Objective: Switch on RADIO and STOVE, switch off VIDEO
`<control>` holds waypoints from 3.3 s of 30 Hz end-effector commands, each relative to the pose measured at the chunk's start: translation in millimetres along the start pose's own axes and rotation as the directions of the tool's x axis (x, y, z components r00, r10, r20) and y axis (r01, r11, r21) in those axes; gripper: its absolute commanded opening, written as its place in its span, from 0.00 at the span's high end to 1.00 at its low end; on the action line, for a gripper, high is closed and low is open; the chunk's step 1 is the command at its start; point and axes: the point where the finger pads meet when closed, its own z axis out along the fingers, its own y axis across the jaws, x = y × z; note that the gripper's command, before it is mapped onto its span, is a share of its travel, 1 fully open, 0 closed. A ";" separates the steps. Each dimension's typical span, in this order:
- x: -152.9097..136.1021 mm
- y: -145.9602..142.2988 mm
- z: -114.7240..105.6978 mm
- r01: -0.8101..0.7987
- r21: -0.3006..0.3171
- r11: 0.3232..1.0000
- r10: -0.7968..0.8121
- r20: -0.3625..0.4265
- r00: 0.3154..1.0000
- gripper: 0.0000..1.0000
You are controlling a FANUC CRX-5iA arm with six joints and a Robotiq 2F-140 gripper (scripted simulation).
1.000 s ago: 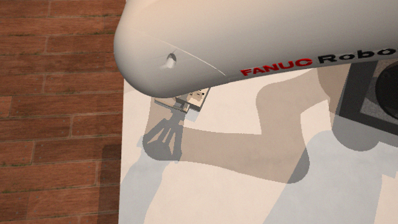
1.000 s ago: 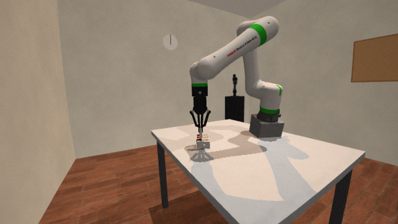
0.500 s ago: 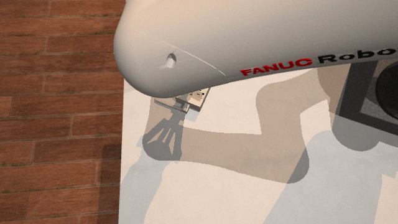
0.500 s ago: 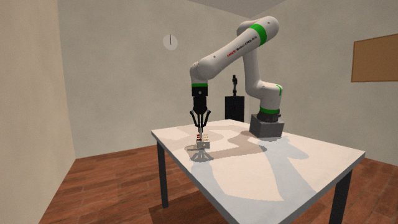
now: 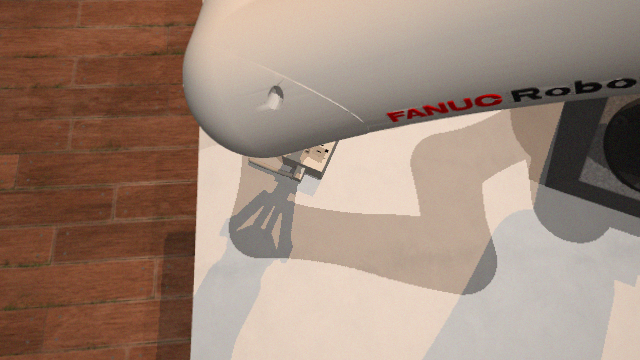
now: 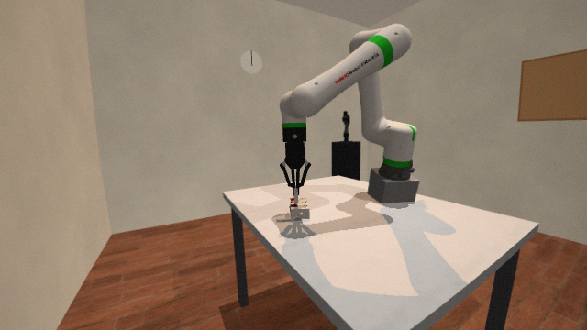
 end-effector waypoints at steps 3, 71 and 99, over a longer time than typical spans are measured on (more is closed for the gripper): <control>0.0 -0.2 0.3 0.000 0.000 1.000 0.000 0.000 1.000 1.00; 0.0 -0.2 -30.0 0.000 0.000 1.000 0.000 0.000 1.000 1.00; 0.0 -0.2 -37.6 0.000 0.000 1.000 0.000 0.000 1.000 0.00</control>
